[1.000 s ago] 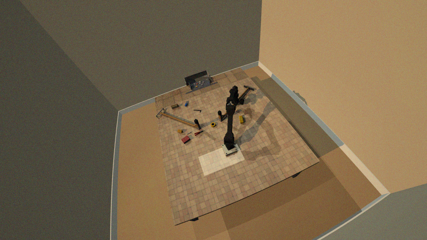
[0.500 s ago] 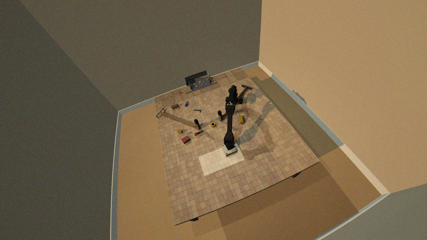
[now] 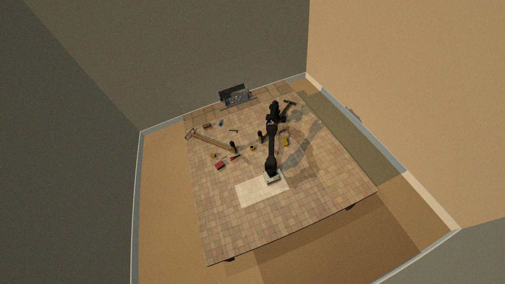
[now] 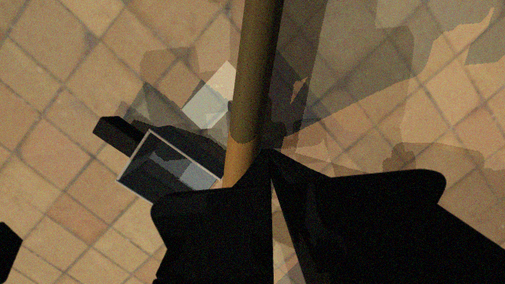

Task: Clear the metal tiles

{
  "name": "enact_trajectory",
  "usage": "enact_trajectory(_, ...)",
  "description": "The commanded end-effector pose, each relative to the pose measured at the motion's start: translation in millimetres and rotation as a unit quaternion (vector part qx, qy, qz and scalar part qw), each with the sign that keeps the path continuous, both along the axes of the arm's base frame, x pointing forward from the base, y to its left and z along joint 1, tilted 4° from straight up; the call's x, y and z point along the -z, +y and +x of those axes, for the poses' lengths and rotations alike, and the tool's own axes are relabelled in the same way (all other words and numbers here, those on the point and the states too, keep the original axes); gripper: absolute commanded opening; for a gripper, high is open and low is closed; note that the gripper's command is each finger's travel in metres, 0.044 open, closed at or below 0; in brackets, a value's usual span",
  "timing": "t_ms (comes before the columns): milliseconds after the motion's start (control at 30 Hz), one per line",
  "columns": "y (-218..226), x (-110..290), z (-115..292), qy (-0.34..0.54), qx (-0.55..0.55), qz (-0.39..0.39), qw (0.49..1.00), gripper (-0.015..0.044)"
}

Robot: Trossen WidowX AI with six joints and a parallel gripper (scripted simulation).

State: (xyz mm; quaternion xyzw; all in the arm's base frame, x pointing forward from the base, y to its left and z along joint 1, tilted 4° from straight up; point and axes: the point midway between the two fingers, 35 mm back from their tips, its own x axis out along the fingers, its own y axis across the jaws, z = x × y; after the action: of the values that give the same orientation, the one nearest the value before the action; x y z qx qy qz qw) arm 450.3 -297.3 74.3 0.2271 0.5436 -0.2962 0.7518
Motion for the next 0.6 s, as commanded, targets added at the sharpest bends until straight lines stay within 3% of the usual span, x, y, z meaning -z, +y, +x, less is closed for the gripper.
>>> enact_trajectory(0,-0.3,-12.1,-1.0,-0.005,0.0,-0.003,1.0,0.0)
enact_trajectory(567,3.3,-77.3,-6.8,-0.037,0.0,-0.024,0.999,0.0)
